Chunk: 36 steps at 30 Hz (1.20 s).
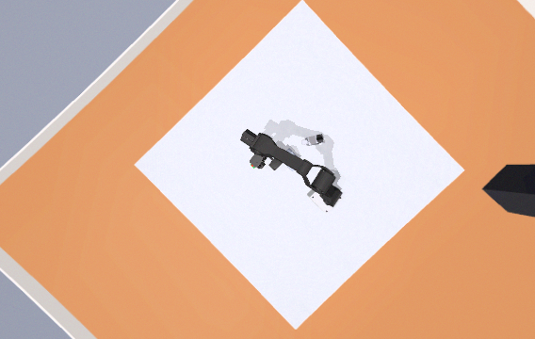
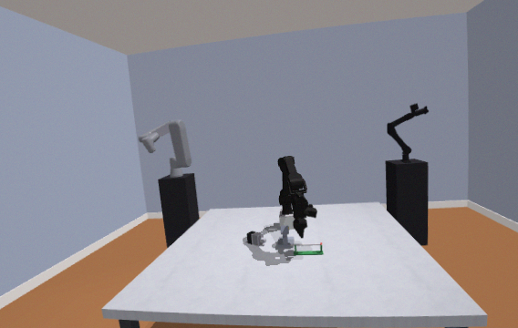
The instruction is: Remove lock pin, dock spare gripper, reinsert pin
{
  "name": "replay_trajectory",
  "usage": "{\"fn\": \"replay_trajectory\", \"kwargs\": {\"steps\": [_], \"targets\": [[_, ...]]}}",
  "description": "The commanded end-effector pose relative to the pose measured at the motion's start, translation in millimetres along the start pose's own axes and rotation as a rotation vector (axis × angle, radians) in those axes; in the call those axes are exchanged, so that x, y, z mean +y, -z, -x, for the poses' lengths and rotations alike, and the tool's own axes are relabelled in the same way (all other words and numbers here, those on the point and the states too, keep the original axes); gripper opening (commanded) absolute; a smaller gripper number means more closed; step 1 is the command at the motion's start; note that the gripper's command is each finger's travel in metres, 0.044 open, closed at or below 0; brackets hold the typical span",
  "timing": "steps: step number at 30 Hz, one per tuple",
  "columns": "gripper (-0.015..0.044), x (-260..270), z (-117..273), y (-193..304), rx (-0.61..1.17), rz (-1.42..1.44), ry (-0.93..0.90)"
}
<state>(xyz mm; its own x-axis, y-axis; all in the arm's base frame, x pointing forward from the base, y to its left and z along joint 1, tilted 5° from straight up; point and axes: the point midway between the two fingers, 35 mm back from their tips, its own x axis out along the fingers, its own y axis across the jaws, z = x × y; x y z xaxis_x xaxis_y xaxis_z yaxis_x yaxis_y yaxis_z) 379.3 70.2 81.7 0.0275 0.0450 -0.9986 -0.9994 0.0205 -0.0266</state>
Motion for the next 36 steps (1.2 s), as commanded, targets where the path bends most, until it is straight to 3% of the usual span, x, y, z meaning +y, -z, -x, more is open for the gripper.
{"fn": "replay_trajectory", "kwargs": {"steps": [1,8,17,21,36], "targets": [[0.0440,1,11,-1,0.000,0.000,0.001],[0.0440,1,15,-1,0.001,0.000,-0.004],[0.0440,6,68,-4,0.001,0.000,-0.004],[0.0440,5,63,-1,-0.004,0.002,0.000],[0.0440,72,53,182,-0.305,-0.334,0.056]]}}
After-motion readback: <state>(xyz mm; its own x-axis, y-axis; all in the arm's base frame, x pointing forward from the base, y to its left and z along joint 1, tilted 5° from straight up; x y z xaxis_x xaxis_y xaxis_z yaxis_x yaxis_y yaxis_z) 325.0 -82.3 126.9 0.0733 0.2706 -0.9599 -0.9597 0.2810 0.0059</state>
